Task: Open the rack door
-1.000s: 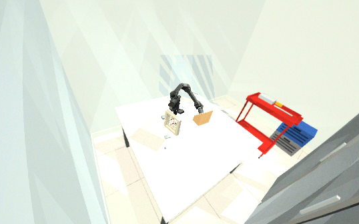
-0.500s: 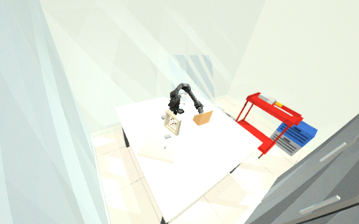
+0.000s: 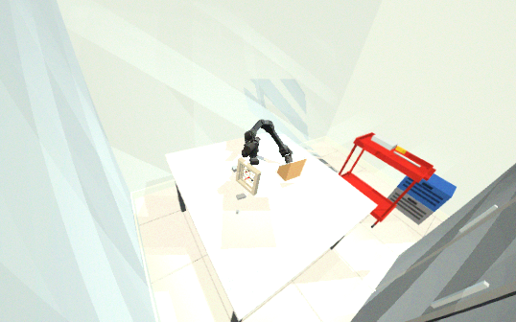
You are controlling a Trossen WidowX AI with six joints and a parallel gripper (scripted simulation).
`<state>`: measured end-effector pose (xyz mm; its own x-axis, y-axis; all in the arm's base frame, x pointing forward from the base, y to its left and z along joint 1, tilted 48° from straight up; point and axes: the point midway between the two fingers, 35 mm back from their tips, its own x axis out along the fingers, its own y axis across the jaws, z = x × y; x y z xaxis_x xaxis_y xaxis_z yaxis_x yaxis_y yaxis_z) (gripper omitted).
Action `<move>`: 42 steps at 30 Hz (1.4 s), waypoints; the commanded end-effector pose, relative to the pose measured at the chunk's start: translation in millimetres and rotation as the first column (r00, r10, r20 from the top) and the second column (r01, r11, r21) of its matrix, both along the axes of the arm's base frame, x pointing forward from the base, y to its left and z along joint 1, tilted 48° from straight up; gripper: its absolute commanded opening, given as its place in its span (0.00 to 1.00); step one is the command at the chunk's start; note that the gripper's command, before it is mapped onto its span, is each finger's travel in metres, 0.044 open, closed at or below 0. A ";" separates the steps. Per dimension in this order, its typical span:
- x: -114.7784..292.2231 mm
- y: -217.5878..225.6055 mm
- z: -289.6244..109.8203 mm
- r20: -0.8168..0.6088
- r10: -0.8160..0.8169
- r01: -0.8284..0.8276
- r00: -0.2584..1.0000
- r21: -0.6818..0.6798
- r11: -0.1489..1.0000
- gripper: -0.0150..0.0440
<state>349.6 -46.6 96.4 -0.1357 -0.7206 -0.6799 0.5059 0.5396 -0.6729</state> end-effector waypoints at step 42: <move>-0.6 -0.6 -0.7 0.756 -0.578 0.720 0.306 0.213 0.660 0.28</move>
